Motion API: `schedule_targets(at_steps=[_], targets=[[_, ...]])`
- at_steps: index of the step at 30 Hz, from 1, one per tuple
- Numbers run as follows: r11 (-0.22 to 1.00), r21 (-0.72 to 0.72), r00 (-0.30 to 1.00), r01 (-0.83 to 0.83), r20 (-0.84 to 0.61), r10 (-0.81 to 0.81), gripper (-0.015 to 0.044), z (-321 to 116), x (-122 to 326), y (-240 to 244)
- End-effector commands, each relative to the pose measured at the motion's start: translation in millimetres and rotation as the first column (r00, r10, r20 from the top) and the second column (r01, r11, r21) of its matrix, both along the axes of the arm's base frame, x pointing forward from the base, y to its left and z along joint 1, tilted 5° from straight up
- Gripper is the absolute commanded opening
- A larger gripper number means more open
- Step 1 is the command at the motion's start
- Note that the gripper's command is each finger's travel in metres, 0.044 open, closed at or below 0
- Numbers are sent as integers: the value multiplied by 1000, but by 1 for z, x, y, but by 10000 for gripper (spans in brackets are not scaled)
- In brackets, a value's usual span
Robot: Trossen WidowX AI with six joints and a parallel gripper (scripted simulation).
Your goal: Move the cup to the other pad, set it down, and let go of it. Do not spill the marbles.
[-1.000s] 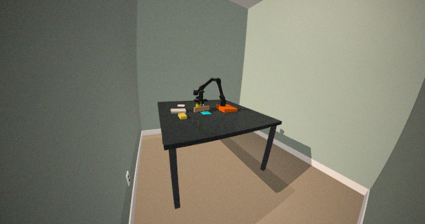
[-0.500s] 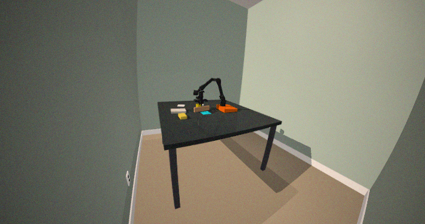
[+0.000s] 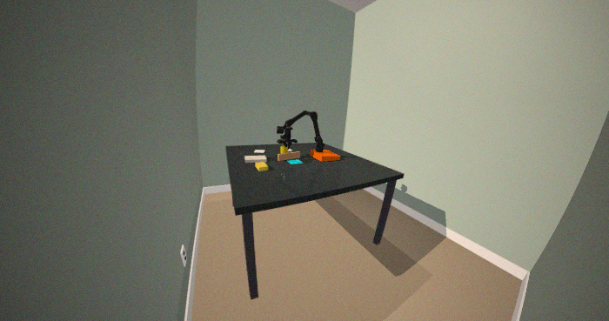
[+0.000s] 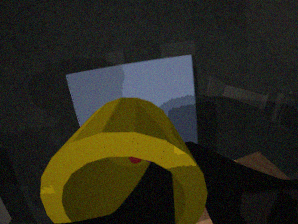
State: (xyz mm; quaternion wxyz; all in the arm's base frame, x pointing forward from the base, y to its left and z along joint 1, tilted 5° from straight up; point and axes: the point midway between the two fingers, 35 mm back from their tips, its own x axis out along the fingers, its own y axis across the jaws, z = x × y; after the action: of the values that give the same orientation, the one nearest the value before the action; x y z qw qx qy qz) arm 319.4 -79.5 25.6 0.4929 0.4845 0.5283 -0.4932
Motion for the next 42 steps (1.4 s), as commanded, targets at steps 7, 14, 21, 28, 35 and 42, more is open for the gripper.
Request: schedule_targets(at_steps=[7,14,21,28,35,42], targets=[[1000,2,1000,1,1,-1,0,32,3,-2],[1000,3,1000,2,0,-2,0,53,5,-3],[1000,-1,1000,5,3,-5,0,54,6,-3],[1000,-1,1000,5,3,-5,0,54,6,-3],[1000,0,1000,4,2,-4,0,54,5,-2],[1000,2,1000,3,1,-3,0,55,2,13]])
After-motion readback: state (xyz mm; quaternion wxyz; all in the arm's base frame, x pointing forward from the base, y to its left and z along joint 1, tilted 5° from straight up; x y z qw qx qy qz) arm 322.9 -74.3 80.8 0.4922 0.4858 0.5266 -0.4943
